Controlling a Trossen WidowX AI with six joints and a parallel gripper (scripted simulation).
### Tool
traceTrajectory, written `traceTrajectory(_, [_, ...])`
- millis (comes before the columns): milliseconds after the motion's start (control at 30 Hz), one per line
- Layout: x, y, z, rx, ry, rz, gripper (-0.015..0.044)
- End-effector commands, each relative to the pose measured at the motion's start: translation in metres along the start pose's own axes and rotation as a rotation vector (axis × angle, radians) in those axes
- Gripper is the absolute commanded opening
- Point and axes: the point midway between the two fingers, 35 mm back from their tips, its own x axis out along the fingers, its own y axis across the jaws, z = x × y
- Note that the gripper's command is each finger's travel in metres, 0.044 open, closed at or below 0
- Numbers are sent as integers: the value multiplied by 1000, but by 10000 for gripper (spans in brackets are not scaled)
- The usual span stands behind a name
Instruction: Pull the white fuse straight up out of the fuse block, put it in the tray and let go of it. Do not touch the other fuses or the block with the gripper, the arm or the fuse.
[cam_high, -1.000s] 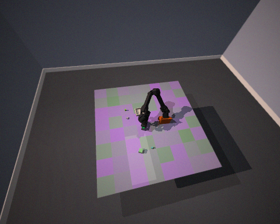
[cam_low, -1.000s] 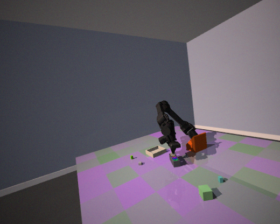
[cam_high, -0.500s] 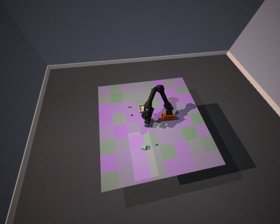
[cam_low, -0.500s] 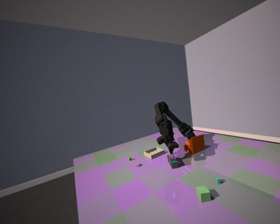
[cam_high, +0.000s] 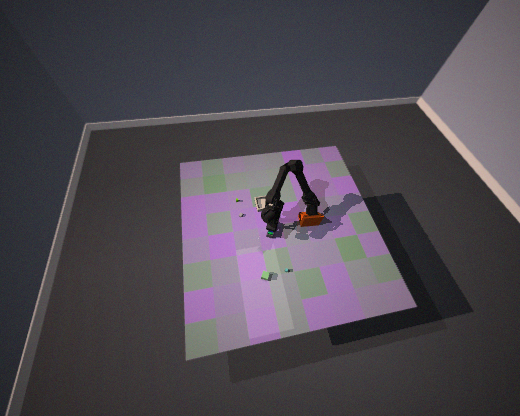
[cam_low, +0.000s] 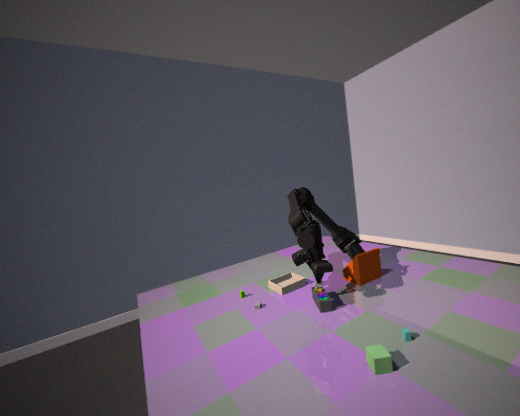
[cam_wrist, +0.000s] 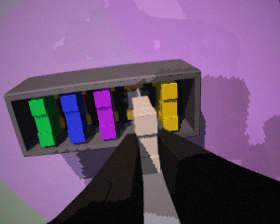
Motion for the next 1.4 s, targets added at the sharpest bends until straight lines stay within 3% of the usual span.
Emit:
traceTrajectory(0, [-5,1,0,8,2,5,0])
traceTrajectory(567, [-24,-2,4,7,4,7,0])
traceTrajectory(1367, [-23,-153,97,7,-1,3,0])
